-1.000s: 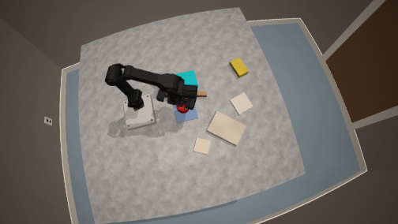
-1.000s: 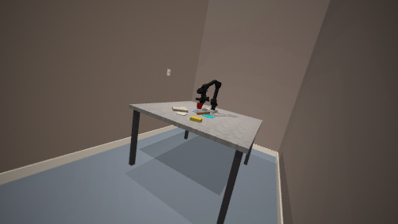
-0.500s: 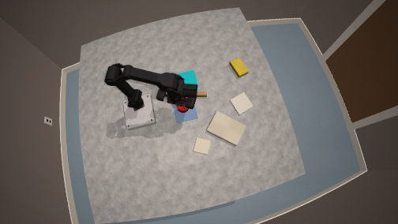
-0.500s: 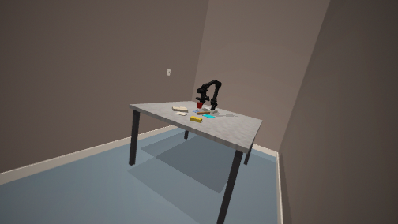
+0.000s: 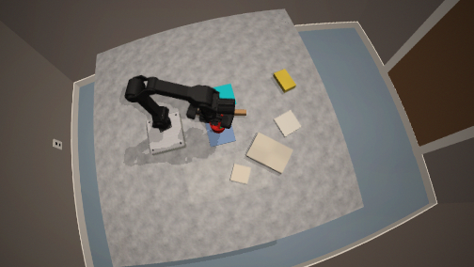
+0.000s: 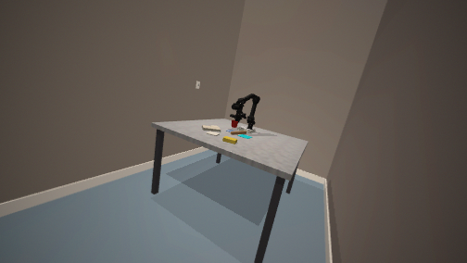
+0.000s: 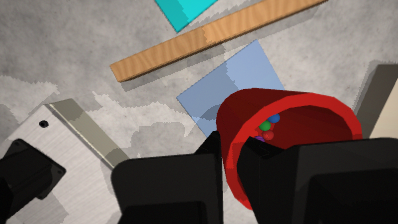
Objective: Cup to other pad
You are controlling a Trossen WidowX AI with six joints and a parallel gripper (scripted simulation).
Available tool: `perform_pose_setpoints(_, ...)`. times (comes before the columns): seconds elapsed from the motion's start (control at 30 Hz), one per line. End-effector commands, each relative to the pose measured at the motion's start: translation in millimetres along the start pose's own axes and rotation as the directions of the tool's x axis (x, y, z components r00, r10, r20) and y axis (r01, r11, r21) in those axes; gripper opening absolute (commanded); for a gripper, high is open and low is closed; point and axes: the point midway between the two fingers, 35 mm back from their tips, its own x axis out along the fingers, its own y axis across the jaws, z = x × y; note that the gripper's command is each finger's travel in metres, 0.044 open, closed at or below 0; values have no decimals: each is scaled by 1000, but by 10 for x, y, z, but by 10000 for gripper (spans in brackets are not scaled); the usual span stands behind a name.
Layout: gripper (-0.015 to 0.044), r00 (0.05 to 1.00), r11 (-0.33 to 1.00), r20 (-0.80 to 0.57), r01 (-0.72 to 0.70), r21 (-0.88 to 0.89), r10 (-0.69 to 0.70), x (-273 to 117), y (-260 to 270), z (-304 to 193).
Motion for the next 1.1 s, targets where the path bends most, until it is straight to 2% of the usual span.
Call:
perform_pose_setpoints(0.0, 0, 1000, 1000, -1, 0, 1, 0, -2, 16, 71)
perform_pose_setpoints(1.07, 0, 1000, 1000, 2, 0, 3, 0, -20, 145, 633)
